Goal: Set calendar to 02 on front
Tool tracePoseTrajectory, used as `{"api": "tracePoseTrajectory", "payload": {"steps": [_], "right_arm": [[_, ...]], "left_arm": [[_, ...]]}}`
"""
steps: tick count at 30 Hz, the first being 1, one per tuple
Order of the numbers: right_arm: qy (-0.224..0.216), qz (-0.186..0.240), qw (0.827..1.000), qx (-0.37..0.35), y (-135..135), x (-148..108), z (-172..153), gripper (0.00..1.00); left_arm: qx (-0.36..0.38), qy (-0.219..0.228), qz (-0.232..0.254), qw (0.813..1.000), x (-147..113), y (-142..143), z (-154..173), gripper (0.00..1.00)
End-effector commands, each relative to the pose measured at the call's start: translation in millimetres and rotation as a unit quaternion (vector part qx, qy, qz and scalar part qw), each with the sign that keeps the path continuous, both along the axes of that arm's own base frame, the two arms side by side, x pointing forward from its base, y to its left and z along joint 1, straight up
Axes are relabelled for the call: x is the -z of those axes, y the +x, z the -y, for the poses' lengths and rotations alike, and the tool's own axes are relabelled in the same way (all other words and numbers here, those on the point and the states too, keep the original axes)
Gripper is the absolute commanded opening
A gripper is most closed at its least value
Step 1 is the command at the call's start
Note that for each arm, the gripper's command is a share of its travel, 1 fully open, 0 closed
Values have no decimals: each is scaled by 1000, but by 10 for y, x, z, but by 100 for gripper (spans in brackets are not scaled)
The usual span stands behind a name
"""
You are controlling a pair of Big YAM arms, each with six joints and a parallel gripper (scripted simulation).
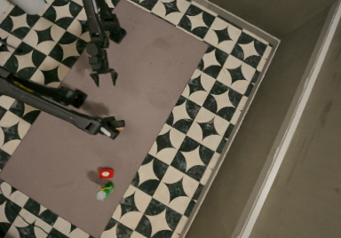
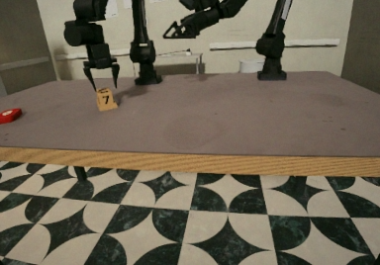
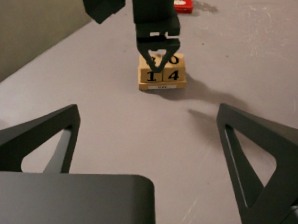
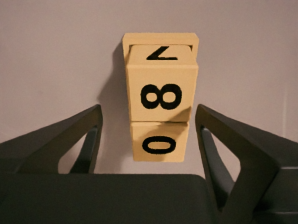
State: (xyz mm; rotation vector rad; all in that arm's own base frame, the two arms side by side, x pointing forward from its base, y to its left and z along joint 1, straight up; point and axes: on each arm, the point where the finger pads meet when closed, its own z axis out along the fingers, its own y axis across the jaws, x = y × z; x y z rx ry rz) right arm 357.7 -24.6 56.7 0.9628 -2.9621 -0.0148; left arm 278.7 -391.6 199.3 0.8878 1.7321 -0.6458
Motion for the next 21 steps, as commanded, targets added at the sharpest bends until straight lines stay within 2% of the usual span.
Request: {"api": "tracePoseTrajectory", "payload": {"steps": [1, 6, 7, 21], "right_arm": [[-1, 27, 1000, 2, 306, -95, 66, 69], [-1, 27, 1000, -4, 375, -9, 69, 69], [0, 16, 1000, -4, 268, 80, 61, 69], [0, 16, 1000, -1, 266, 261, 61, 69]], "left_arm": [[5, -19, 16, 1000, -265, 47, 133, 100], [5, -19, 16, 1000, -265, 47, 133, 100], [5, -19, 16, 1000, -265, 47, 133, 100], [5, -19, 16, 1000, -265, 47, 133, 100]]}}
